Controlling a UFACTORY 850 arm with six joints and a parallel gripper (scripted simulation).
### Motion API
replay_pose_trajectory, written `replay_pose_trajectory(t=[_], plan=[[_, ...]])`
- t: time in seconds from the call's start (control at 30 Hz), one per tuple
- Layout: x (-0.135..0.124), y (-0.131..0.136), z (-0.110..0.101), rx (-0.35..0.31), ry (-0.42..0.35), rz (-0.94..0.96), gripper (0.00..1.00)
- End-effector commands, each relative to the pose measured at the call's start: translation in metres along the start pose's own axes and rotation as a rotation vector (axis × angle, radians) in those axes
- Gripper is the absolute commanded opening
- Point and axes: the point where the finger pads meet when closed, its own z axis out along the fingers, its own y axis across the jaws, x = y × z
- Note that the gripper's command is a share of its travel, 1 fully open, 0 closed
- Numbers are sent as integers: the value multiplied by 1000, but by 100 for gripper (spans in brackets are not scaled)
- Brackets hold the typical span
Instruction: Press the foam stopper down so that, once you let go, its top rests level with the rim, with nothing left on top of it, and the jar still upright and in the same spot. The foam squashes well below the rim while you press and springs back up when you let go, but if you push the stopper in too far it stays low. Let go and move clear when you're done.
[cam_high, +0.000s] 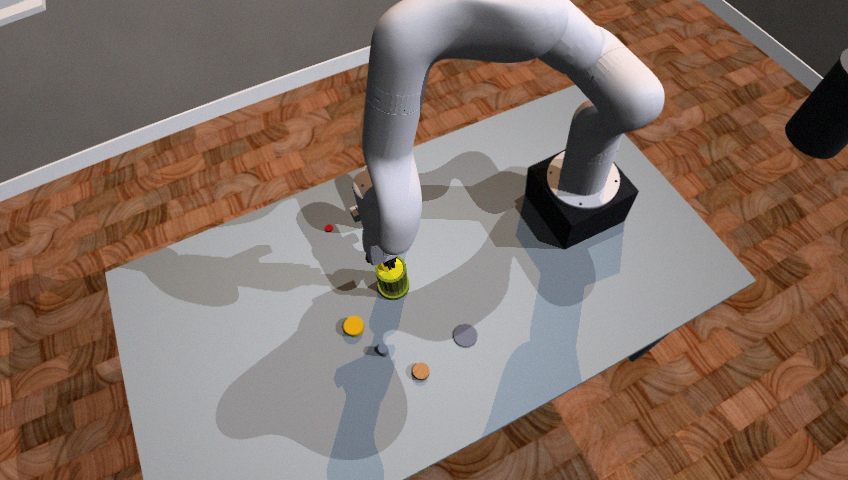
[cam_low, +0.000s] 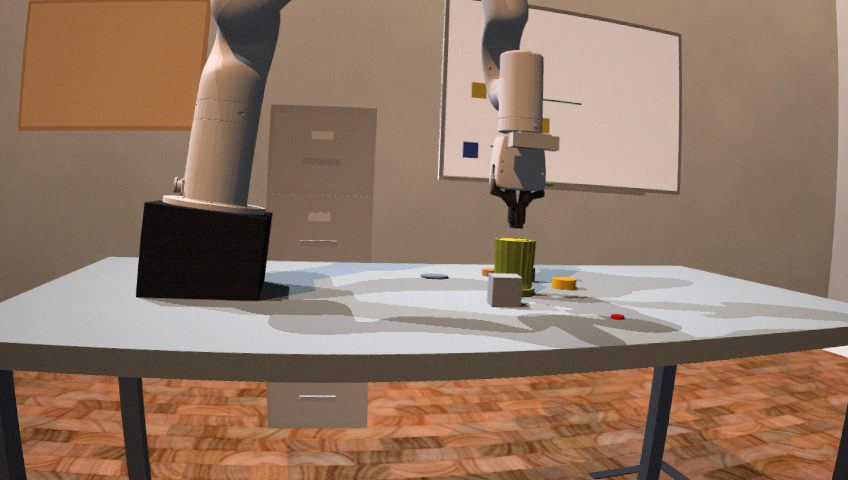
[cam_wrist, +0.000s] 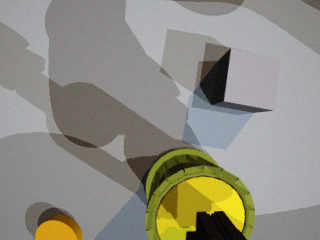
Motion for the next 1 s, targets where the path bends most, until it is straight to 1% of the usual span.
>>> replay_pose_trajectory(t=[0.0, 0.3, 0.97], plan=[[0, -1, -13, 2, 0, 0, 0], [0, -1, -25, 2, 0, 0, 0], [0, -1, -25, 2, 0, 0, 0]])
